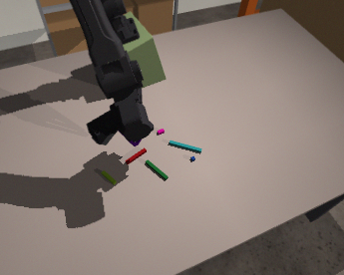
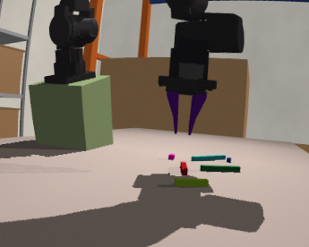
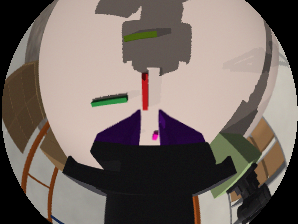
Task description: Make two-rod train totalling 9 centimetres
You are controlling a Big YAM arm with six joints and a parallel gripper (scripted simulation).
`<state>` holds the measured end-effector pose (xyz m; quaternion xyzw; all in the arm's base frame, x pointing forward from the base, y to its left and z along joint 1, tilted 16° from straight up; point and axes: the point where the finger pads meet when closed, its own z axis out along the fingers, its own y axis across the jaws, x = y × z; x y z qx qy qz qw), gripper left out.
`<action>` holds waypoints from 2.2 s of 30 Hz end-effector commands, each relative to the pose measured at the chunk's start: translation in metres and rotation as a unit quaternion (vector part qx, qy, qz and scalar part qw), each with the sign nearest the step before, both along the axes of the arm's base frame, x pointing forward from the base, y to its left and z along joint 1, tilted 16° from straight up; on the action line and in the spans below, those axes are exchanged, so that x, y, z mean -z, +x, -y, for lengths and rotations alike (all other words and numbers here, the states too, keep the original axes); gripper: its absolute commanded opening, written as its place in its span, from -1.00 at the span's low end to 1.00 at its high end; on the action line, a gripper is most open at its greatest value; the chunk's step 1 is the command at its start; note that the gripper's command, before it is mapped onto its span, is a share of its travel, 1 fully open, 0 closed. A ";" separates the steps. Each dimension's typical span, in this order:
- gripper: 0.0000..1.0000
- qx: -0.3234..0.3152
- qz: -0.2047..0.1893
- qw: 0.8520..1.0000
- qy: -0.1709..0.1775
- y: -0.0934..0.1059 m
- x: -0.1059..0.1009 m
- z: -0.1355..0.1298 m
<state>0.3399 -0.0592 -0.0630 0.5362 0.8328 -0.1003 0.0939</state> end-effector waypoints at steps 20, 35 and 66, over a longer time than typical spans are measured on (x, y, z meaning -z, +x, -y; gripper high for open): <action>-0.53 -0.001 0.037 0.999 -0.001 0.031 -0.014 -0.006; -0.53 -0.003 0.029 1.000 -0.001 0.029 -0.007 -0.005; -0.53 0.002 0.023 1.000 -0.001 0.026 0.031 0.013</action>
